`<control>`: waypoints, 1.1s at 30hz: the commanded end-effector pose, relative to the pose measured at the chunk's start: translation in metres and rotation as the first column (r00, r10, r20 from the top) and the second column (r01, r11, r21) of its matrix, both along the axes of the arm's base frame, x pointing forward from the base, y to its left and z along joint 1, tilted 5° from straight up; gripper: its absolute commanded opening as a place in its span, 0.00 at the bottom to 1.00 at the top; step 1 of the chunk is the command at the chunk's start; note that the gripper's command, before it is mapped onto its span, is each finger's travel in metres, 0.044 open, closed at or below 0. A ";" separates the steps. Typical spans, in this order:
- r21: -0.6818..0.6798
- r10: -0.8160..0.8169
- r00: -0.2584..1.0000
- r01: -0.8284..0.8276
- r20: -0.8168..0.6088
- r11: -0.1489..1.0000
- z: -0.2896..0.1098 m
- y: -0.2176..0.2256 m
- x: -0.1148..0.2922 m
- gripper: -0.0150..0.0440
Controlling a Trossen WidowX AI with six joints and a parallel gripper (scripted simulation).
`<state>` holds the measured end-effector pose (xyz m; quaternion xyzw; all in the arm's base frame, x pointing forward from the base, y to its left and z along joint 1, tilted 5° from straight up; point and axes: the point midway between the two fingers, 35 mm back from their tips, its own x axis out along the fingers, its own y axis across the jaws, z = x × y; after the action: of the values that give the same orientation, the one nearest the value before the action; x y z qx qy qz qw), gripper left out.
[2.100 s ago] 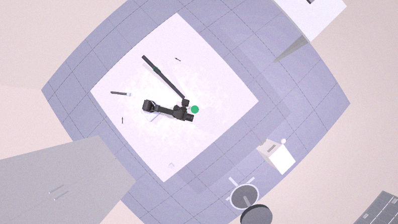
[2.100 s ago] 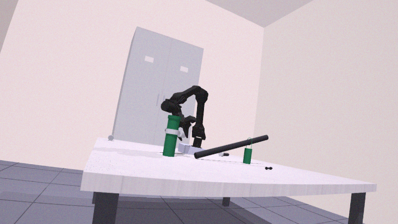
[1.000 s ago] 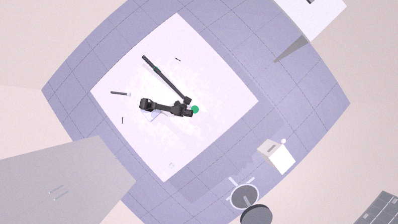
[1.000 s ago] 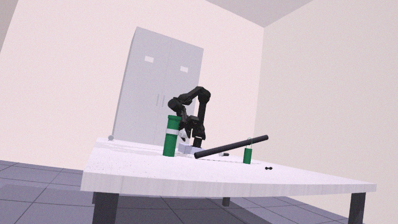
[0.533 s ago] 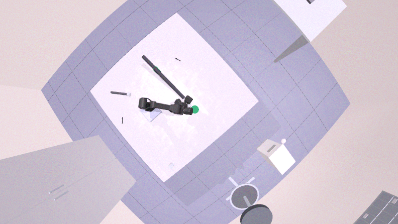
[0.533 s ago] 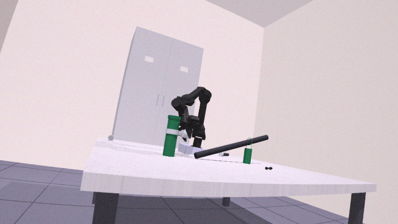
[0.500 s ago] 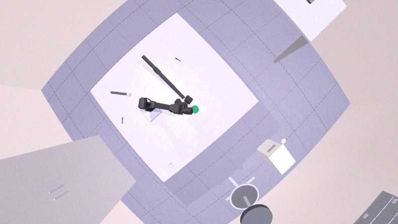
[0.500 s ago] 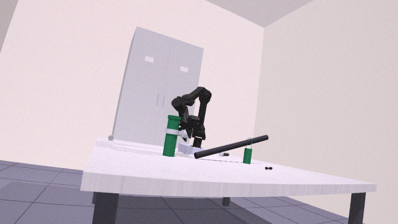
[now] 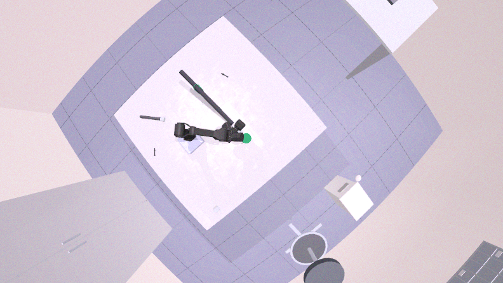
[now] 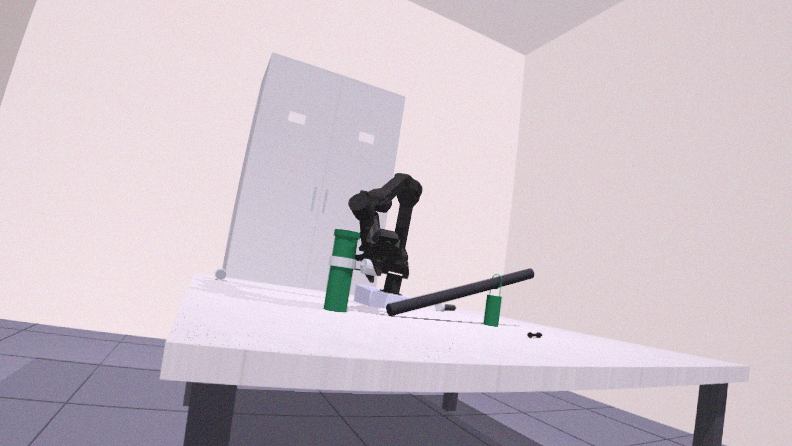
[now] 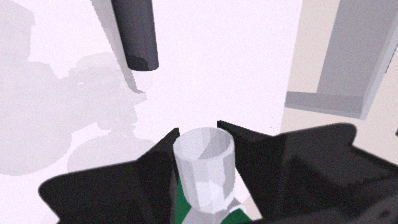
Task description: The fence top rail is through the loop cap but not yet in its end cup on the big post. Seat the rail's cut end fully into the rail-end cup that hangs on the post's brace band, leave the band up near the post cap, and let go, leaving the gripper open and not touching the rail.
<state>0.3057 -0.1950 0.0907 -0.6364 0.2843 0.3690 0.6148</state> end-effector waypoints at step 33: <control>-0.001 -0.011 1.000 0.011 0.000 1.000 0.000 0.000 0.001 0.52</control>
<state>0.3066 -0.1949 0.0908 -0.6352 0.2878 0.3658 0.6164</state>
